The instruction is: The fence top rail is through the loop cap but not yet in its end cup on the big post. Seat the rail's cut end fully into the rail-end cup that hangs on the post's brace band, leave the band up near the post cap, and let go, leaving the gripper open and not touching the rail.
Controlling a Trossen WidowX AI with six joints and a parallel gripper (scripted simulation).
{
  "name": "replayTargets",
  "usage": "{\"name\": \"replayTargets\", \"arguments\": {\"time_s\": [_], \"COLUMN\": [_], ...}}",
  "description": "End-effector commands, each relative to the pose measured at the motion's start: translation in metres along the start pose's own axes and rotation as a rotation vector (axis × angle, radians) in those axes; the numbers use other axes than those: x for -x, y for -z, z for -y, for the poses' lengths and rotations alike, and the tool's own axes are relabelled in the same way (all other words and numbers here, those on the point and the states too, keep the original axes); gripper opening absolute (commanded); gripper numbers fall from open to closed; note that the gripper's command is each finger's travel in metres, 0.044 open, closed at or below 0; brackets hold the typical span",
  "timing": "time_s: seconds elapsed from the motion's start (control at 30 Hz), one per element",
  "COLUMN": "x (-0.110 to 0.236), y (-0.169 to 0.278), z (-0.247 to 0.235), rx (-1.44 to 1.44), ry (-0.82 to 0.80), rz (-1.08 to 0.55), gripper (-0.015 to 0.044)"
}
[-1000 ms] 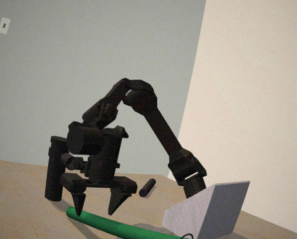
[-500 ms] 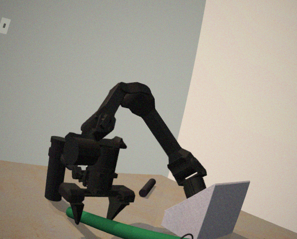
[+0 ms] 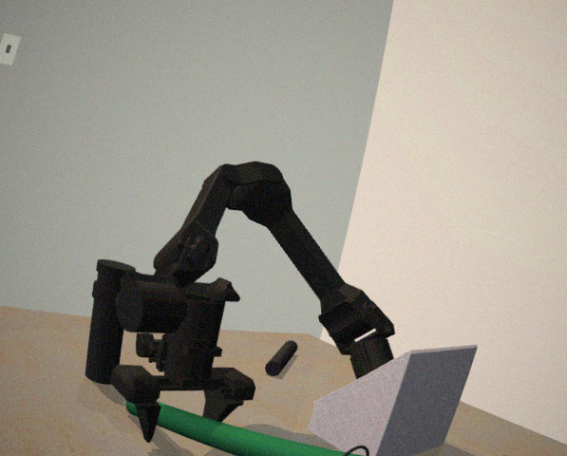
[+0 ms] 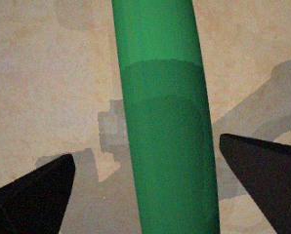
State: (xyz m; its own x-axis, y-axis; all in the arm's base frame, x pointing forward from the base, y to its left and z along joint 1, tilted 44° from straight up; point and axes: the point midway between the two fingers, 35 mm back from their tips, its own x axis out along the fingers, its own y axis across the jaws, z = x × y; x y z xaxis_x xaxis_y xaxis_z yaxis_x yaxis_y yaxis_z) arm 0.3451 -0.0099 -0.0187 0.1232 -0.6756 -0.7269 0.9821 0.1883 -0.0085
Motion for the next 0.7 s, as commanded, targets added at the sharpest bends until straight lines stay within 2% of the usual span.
{"name": "replayTargets", "arguments": {"time_s": [0.0,0.17,0.67], "x": [-0.0022,-0.0022,-0.0022], "y": [0.0003,0.0003,0.0003], "z": [0.0026,0.0026,0.0026], "rx": [0.011,0.011,0.011], "ry": [0.004,0.004,0.004], "rz": [0.004,0.004,0.004], "gripper": [0.0361,0.023,0.013]}}
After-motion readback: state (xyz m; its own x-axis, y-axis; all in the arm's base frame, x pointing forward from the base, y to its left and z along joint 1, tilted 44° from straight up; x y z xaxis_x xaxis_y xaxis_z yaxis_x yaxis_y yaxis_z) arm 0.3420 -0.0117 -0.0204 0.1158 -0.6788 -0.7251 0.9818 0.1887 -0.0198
